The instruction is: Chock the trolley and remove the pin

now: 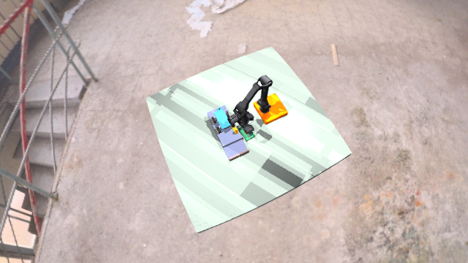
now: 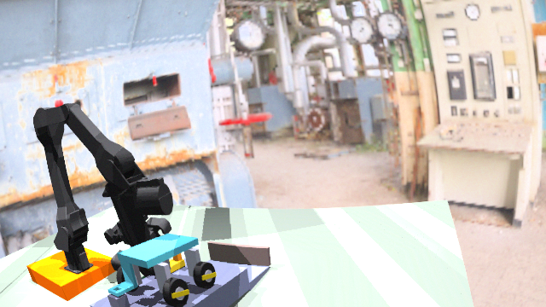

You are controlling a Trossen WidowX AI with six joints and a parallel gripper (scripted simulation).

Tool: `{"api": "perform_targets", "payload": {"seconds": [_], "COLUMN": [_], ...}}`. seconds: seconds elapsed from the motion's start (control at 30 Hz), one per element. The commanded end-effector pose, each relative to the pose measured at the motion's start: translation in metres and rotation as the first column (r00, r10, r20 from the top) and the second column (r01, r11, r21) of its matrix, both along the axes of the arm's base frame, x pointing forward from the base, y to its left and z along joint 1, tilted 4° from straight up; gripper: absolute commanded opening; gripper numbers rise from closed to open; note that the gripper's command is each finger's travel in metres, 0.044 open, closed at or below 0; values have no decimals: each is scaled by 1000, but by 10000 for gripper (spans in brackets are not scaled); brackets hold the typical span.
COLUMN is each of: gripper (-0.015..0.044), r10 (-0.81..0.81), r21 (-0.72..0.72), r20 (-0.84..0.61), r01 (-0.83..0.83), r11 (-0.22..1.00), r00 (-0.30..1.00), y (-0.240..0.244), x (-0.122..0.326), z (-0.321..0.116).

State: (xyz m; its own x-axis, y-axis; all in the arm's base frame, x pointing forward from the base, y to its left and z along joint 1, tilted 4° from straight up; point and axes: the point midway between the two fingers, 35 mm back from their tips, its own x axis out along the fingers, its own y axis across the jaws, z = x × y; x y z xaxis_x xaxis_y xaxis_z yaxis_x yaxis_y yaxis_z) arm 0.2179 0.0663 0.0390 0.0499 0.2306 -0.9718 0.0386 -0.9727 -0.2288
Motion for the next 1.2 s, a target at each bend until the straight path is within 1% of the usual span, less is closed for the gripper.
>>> {"api": "perform_targets", "payload": {"seconds": [0.0,0.07,0.23,0.47,0.6,1.17], "gripper": [295,340,340,340,440,440], "r10": [0,0,0,5,5,5], "r21": [0,0,0,4,4,4], "r20": [0,0,0,-1,-1,-1], "r01": [0,0,0,-5,-5,-5], "r11": [1000,1000,1000,1000,1000,1000], "r00": [1000,1000,1000,1000,1000,1000], "y": [0,0,0,-2,-3,-5], "x": [0,0,0,-3,-3,-5], "z": [0,0,1,27,36,89]}}
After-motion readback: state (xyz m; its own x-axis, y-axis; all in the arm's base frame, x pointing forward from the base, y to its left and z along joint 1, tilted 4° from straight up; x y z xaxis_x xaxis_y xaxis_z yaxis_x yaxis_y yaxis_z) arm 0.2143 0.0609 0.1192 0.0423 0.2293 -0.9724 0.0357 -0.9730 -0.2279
